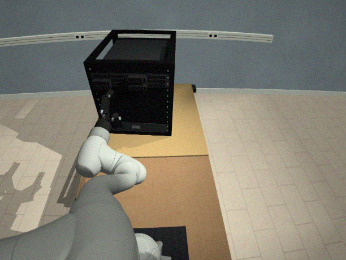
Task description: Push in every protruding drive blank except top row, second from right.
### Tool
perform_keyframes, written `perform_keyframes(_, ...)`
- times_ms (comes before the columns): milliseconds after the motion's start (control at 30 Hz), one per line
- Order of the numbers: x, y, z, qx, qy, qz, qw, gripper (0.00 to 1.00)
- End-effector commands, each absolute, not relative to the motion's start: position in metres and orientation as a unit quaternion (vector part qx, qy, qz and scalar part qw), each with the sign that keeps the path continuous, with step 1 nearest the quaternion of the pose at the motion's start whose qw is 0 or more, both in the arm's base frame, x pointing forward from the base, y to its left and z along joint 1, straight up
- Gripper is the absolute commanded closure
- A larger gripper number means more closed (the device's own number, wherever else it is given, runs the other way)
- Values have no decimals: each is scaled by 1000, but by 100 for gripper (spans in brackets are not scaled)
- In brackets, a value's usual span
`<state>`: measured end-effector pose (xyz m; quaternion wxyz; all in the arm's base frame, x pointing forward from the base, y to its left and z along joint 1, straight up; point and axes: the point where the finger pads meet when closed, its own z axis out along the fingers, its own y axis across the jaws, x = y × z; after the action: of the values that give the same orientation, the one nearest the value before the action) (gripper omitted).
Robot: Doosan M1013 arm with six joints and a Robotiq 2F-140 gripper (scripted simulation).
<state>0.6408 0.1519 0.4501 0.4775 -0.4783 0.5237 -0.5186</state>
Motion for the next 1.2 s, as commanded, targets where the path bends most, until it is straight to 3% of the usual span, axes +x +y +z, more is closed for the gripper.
perform_keyframes(0,650,148,452,-479,522,-517,480,0)
perform_keyframes(1167,762,55,449,-479,522,-517,480,0)
